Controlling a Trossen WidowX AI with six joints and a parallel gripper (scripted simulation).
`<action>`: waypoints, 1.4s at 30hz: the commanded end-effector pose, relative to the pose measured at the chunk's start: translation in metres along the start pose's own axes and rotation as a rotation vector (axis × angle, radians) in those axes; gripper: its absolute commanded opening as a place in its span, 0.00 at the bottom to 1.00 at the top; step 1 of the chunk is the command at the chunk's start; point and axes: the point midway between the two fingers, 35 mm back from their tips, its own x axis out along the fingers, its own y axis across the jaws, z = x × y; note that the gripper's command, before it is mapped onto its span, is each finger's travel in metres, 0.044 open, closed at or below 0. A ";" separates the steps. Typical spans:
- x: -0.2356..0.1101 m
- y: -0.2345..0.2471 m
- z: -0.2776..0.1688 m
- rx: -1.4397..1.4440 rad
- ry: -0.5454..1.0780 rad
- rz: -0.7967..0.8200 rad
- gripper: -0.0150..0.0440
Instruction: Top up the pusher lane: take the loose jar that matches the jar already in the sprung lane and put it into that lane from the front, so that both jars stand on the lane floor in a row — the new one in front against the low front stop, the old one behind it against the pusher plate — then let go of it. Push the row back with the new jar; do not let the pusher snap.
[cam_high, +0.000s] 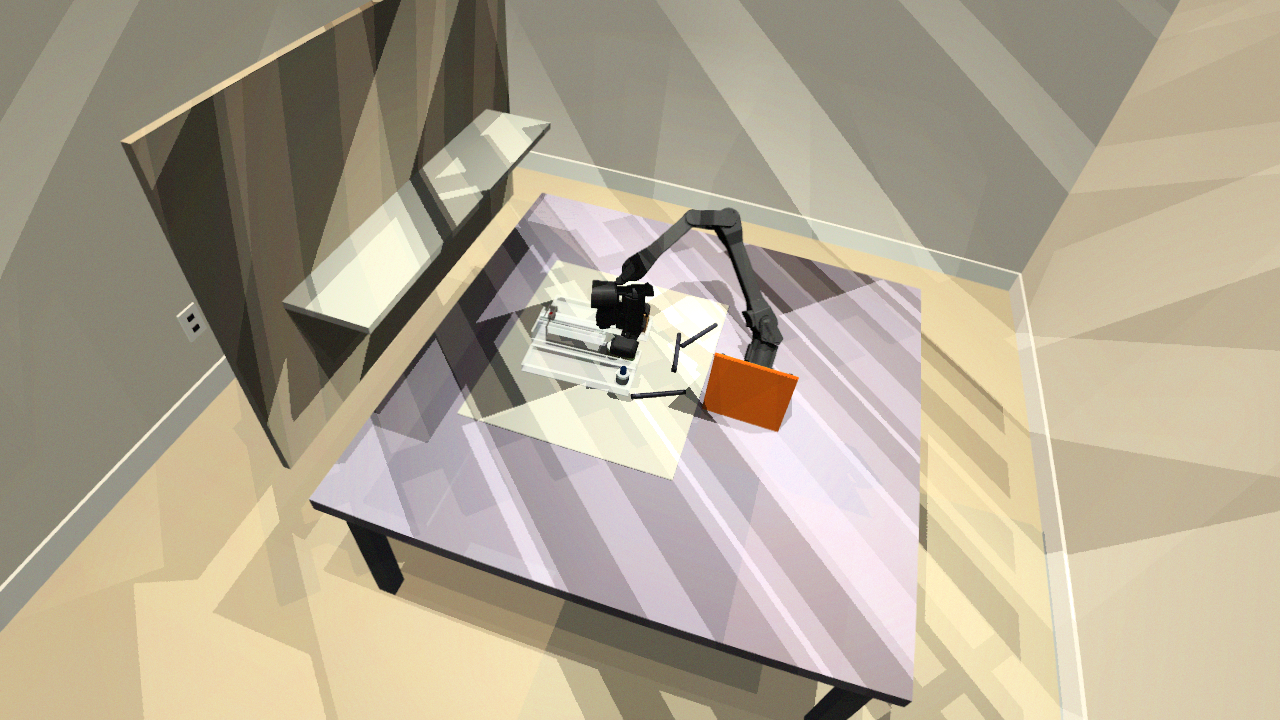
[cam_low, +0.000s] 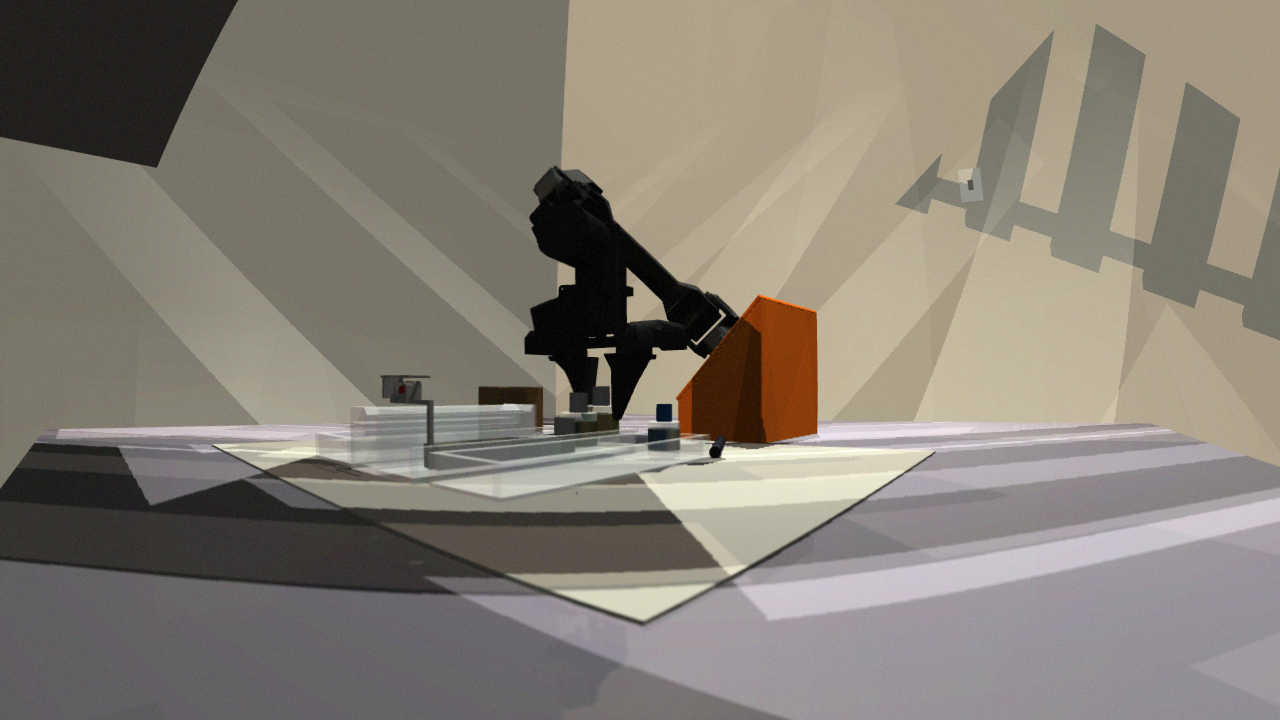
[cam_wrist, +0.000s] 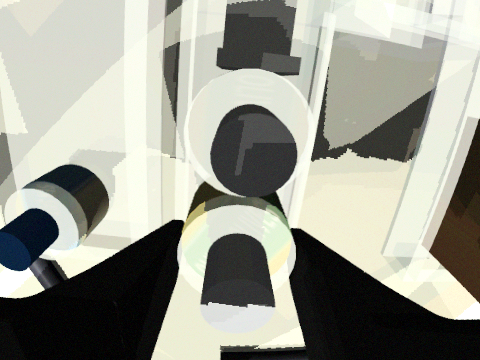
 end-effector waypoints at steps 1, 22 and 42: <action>0.002 -0.002 0.002 0.007 -0.009 -0.009 0.25; 0.007 -0.003 0.000 0.007 -0.008 -0.009 0.25; 0.007 -0.003 -0.003 0.006 -0.008 -0.009 0.25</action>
